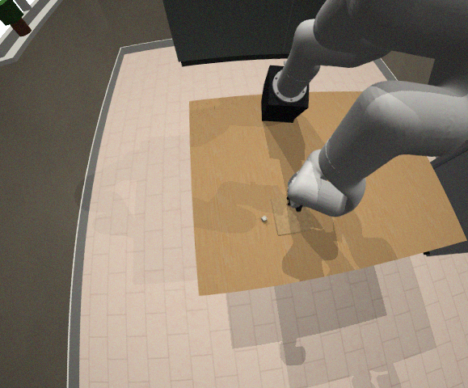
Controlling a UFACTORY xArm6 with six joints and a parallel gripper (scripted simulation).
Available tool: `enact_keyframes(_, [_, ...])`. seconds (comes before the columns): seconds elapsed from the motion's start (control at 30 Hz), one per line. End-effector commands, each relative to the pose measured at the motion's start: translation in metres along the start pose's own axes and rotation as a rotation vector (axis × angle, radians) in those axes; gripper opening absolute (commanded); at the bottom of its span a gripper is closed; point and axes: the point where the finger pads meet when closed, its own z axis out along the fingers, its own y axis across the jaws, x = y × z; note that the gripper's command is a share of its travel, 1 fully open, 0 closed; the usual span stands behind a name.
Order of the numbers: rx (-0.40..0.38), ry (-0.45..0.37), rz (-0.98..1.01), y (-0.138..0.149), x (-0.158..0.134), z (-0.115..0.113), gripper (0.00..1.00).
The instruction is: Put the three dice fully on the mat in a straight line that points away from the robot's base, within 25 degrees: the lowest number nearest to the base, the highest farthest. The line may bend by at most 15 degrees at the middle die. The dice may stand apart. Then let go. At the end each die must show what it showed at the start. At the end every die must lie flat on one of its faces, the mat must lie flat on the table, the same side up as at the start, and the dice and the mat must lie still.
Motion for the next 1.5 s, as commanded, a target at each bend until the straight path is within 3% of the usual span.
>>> enact_keyframes(0.0, [-0.001,0.0,0.0,0.0007,0.0,-0.0004,0.11])
enact_keyframes(0.63, [-0.001,0.0,0.0,0.0007,0.0,-0.0004,0.11])
enact_keyframes(1.13, [-0.001,0.0,0.0,0.0007,0.0,-0.0004,0.31])
enact_keyframes(1.47, [-0.001,0.0,0.0,0.0007,0.0,-0.0004,0.31])
